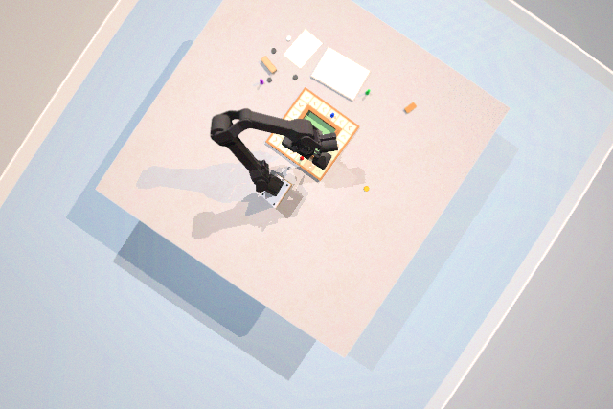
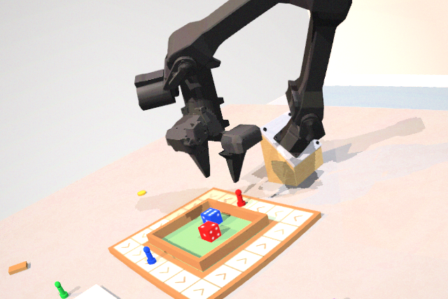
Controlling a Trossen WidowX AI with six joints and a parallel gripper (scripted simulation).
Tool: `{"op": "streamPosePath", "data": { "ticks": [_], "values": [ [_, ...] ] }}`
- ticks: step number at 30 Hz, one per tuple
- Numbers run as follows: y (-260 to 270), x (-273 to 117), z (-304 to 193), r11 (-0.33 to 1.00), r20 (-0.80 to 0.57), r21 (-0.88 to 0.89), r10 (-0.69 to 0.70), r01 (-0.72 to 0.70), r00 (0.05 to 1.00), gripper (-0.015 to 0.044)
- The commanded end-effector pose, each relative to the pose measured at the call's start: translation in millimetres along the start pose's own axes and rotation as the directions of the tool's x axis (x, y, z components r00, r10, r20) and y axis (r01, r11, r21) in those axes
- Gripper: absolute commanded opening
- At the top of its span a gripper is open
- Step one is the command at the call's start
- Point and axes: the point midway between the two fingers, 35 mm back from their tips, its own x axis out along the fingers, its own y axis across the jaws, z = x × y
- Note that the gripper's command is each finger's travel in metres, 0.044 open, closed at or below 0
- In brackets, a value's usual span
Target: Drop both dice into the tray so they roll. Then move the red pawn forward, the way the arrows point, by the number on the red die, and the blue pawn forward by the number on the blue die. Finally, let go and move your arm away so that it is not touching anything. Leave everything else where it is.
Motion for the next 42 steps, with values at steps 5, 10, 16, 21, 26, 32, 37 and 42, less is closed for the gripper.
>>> {"op": "streamPosePath", "data": {
  "ticks": [5,10,16,21,26,32,37,42],
  "values": [
    [-16,-12,83,0.999,-0.002,0.050,-0.017,0.017,1.000,0.0200],
    [-14,-11,141,0.997,0.007,0.080,-0.006,0.006,1.000,0.0200],
    [-4,0,197,0.994,0.013,0.110,0.015,-0.016,1.000,0.0200],
    [-5,2,198,0.994,0.013,0.111,0.015,-0.017,1.000,0.0200],
    [-4,15,198,0.994,0.013,0.111,0.016,-0.017,1.000,0.0200],
    [-4,21,198,0.994,0.013,0.111,0.016,-0.017,1.000,0.0200],
    [-4,29,199,0.994,0.013,0.110,0.016,-0.017,1.000,0.0200],
    [-4,38,199,0.994,0.013,0.110,0.016,-0.018,1.000,0.0200]
  ]
}}
